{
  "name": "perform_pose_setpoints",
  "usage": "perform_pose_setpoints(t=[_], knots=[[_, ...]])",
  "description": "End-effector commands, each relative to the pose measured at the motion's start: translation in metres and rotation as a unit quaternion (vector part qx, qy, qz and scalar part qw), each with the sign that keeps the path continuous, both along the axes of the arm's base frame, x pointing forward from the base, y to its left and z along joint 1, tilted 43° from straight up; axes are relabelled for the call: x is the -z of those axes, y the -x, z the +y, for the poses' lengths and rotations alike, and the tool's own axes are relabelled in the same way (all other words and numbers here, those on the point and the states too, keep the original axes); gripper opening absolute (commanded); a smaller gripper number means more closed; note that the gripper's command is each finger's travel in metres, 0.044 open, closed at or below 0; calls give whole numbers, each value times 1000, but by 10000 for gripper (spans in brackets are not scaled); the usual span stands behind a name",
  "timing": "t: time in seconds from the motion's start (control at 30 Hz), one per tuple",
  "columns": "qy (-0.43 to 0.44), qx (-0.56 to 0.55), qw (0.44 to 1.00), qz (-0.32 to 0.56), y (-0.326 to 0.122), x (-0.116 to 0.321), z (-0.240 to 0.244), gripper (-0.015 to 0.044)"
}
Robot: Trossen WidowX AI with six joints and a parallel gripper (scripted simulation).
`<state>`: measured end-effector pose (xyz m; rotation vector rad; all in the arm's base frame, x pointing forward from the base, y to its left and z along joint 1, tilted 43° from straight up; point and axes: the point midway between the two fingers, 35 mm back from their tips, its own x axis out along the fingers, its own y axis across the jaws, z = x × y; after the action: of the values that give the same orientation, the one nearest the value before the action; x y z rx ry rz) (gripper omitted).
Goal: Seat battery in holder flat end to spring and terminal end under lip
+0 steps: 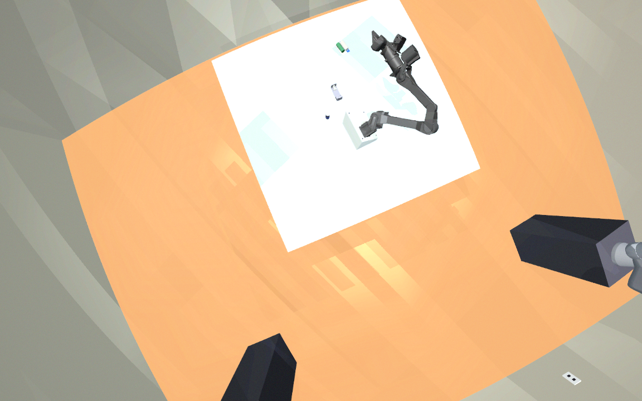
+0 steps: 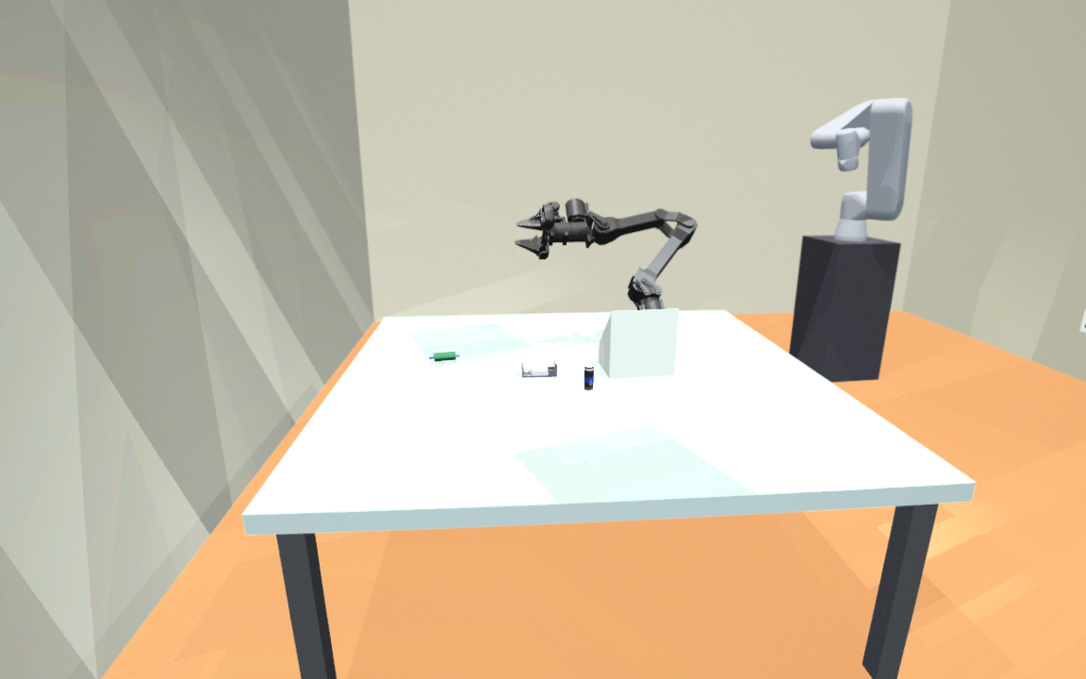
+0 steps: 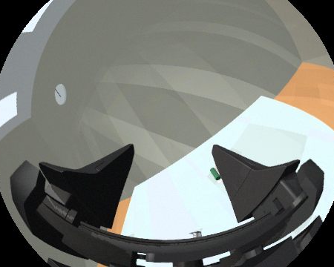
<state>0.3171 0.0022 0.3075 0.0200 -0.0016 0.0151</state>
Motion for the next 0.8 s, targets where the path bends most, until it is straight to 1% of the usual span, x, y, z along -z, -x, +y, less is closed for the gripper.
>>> perform_pose_setpoints(t=[0.0, 0.07, 0.13, 0.23, 0.33, 0.47, 0.63, 0.77], knots=[[-2, 0, 1000, 7, -2, 3, 1, 374], [-12, -1, 998, 62, -13, 29, 8, 321], [-20, 0, 989, 145, -25, 68, 19, 269], [-16, 7, 964, 264, -32, 127, 38, 190], [8, 20, 927, 375, -25, 183, 54, 111], [68, 47, 861, 502, -1, 248, 69, 6], [182, 89, 760, 618, 43, 307, 74, 0], [296, 125, 668, 671, 80, 335, 70, 0]])
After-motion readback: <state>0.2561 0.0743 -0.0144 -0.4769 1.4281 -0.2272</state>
